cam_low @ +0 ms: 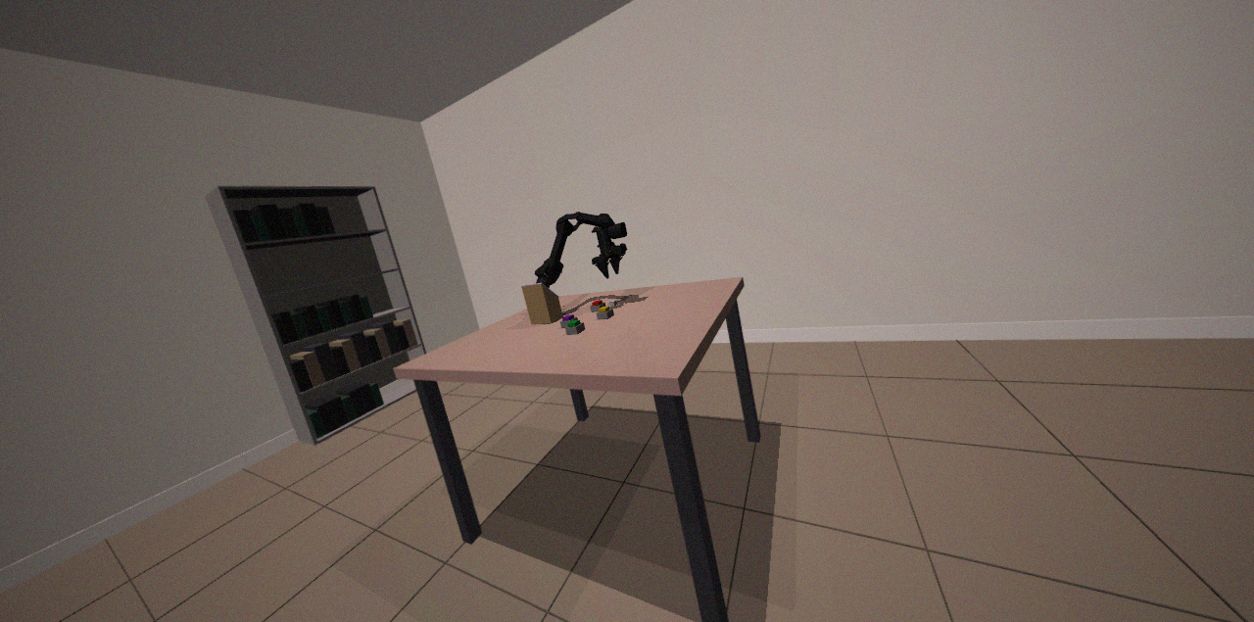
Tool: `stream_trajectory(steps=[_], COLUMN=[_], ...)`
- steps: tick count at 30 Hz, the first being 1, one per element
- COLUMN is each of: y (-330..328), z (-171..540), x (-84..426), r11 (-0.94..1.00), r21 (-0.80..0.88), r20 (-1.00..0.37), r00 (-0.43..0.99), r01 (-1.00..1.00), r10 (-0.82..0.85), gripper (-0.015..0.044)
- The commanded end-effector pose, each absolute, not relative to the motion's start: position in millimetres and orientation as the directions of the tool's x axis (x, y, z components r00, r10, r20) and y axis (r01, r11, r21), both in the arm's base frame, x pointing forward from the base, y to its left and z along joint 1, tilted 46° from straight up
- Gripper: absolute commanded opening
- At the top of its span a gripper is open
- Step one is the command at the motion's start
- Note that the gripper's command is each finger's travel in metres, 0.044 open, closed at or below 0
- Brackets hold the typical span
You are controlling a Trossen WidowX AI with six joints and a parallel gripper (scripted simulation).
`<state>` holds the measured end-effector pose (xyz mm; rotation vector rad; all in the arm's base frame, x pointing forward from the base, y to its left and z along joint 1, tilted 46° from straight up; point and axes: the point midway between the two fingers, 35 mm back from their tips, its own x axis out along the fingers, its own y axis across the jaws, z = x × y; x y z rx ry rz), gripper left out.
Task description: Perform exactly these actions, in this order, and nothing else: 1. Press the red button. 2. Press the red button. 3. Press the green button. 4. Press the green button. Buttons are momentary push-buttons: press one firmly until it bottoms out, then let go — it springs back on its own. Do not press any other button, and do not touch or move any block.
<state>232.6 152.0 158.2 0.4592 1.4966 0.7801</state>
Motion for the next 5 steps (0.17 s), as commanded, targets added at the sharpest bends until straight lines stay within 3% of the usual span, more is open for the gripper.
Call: stream_trajectory(steps=[1, 5], y=[159.9, 159.9], z=[172.8, 172.8], x=[211.3, 211.3], r11=[0.677, 0.677], r21=[0.719, 0.719], r20=[-0.694, -0.694], r00=[-0.106, -0.106], r01=[-0.155, -0.155], r10=[0.713, 0.713], gripper=[0.04, 0.04])
